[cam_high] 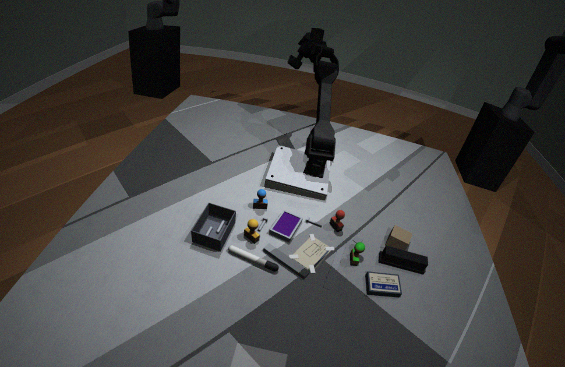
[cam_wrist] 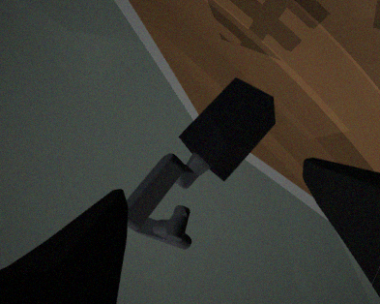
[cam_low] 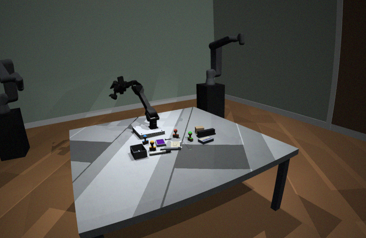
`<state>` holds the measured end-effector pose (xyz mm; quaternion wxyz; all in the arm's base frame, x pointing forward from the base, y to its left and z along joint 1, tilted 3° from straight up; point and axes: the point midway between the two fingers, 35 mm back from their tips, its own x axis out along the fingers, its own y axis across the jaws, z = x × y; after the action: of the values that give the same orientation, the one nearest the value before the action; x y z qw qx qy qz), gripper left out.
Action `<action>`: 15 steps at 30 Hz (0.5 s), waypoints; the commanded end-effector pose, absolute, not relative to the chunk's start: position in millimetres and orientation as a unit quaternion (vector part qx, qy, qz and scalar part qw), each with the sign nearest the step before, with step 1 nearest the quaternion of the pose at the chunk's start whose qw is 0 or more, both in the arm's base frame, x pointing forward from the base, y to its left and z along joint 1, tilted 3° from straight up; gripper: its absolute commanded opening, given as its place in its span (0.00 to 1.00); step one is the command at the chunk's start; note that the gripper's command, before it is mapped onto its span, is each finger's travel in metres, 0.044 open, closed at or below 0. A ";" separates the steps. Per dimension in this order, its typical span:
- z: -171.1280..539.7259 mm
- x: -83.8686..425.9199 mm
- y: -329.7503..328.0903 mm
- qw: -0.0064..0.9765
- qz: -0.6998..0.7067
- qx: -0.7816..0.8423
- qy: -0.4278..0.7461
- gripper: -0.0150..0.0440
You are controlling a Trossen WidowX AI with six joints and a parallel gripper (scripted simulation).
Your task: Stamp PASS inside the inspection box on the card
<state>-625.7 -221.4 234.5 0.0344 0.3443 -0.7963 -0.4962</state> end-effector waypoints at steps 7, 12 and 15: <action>229.5 -580.1 -301.6 0.062 -0.525 0.403 -0.747 0.63; 223.4 -532.3 -366.9 0.086 -0.543 0.453 -0.702 0.63; 219.0 -494.1 -408.3 0.105 -0.554 0.486 -0.667 0.63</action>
<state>-529.1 -372.0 222.1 0.0884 0.4575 -0.6992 -0.5422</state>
